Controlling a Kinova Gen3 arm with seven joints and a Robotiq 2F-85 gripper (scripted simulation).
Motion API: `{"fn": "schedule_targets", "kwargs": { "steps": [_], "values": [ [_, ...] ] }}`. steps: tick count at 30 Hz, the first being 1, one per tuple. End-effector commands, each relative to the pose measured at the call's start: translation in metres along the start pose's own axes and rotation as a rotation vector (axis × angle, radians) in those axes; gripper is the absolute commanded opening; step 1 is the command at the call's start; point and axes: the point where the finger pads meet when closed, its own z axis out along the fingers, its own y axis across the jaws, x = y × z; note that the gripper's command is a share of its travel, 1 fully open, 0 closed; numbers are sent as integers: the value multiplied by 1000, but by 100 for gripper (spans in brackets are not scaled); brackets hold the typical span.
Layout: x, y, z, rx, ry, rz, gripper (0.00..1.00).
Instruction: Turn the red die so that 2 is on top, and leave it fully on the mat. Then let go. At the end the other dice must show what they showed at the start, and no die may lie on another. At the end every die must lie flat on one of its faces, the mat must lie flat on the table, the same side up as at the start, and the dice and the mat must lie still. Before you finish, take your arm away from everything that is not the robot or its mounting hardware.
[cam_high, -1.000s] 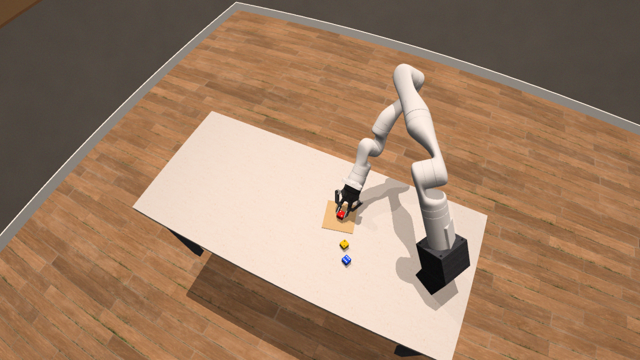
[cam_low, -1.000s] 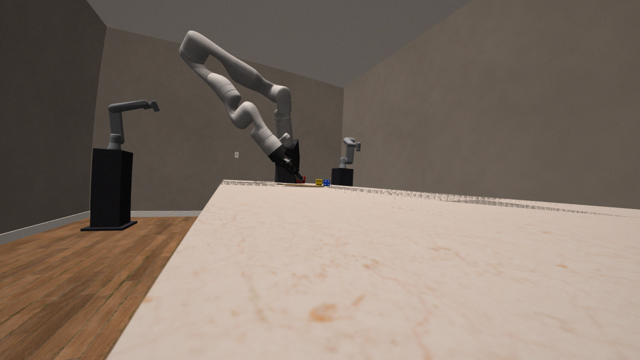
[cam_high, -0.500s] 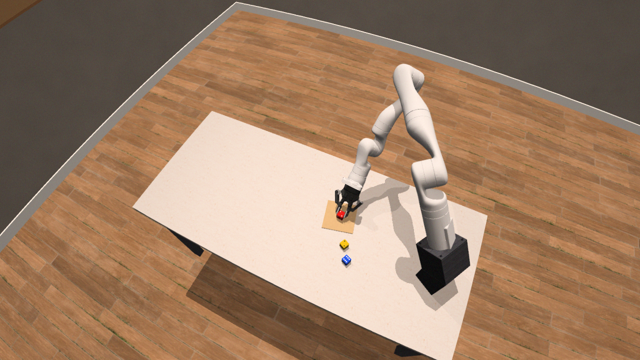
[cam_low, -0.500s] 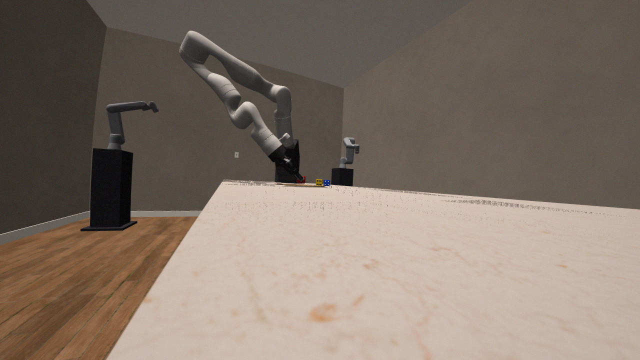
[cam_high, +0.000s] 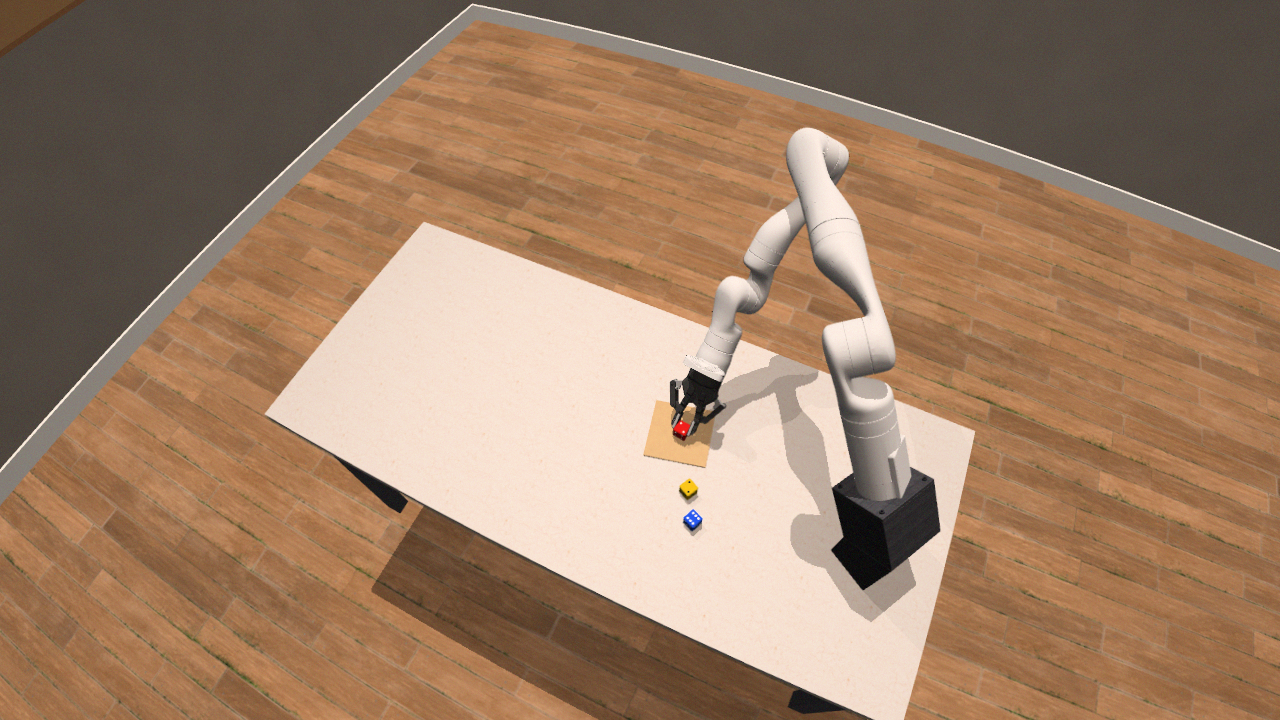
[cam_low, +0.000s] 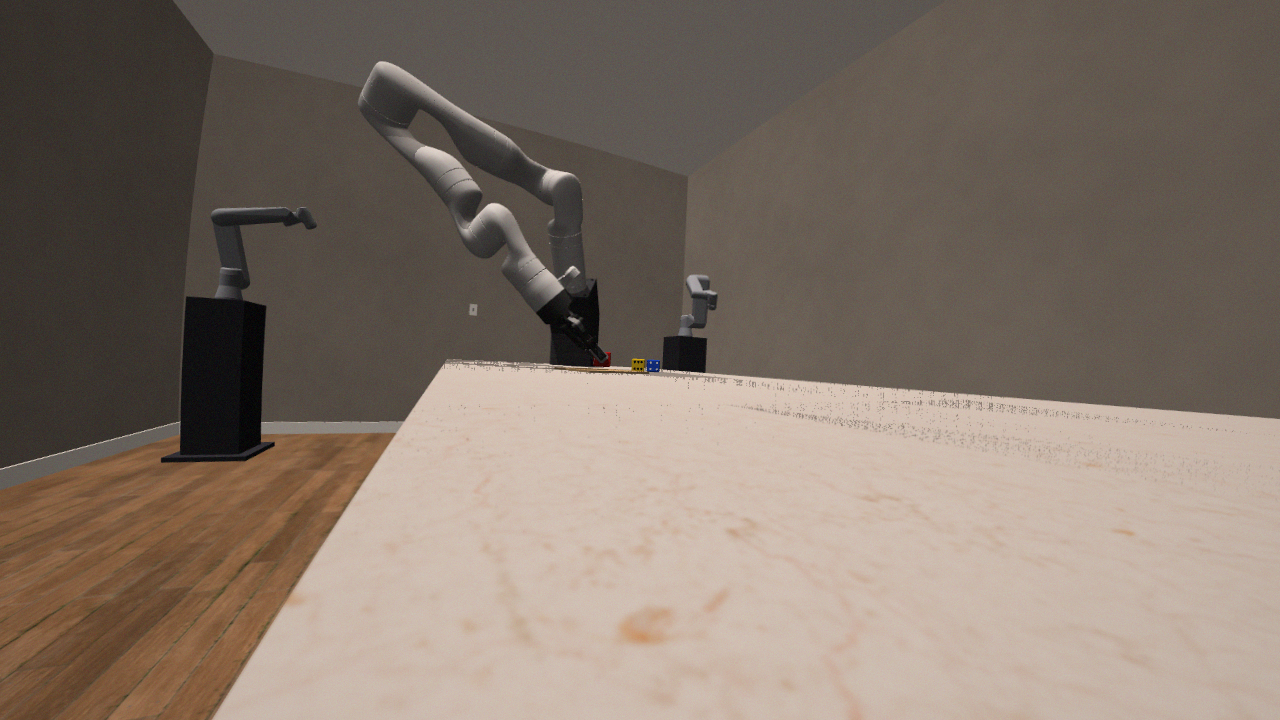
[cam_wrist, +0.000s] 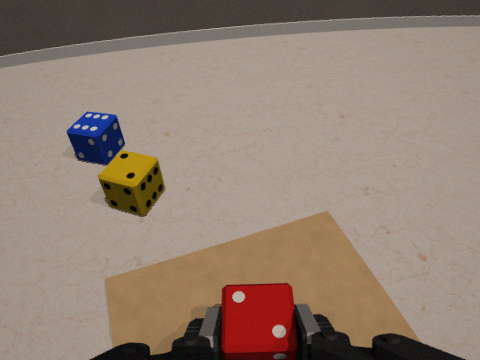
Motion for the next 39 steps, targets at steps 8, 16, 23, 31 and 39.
{"fn": "schedule_targets", "kwargs": {
  "steps": [8, 16, 23, 31, 39],
  "values": [
    [-2, 0, 1, -1, -3, -11, 26],
    [-3, 0, 2, -1, -3, -11, 26],
    [-5, 0, 4, -1, -3, -11, 26],
    [-6, 0, 5, -1, -3, -11, 26],
    [-6, 0, 5, -1, -3, -11, 26]
  ]
}}
